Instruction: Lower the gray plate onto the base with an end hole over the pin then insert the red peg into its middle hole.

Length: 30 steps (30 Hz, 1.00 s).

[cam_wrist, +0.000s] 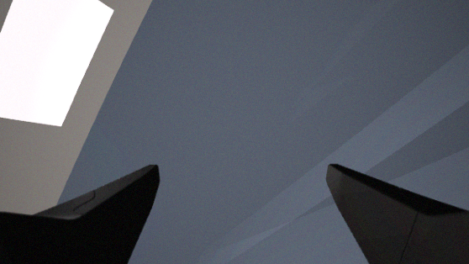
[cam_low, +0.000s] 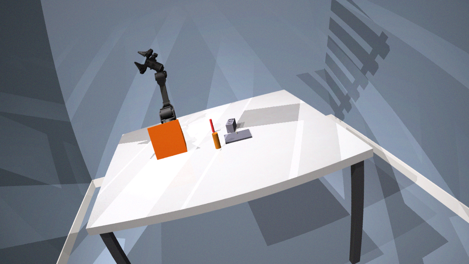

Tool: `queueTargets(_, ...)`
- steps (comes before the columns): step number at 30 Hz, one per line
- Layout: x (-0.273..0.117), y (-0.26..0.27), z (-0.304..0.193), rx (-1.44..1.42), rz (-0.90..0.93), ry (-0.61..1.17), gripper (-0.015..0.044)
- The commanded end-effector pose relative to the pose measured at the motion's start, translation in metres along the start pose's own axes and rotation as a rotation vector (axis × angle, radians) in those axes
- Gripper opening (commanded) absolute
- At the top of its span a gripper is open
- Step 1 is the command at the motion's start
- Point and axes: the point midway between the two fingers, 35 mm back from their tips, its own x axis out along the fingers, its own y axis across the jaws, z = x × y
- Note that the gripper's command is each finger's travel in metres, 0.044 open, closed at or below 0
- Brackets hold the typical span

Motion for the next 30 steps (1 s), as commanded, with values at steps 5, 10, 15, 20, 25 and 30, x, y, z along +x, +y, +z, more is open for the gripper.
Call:
queueTargets(5, 0.010, 0.127, -0.036, -0.258, 0.412, 0.018, 0.0440)
queueTargets(10, -0.011, 0.208, -0.062, -0.402, 0.702, -0.001, 0.0440)
queueTargets(15, -0.052, 0.276, -0.086, -0.517, 0.987, -0.043, 0.0440)
queueTargets(20, -0.108, 0.331, -0.109, -0.614, 1.276, -0.106, 0.0440)
queueTargets(25, -0.175, 0.368, -0.120, -0.650, 1.551, -0.184, 0.0440)
queueTargets(30, -0.230, 0.385, -0.130, -0.683, 1.760, -0.250, 0.0440)
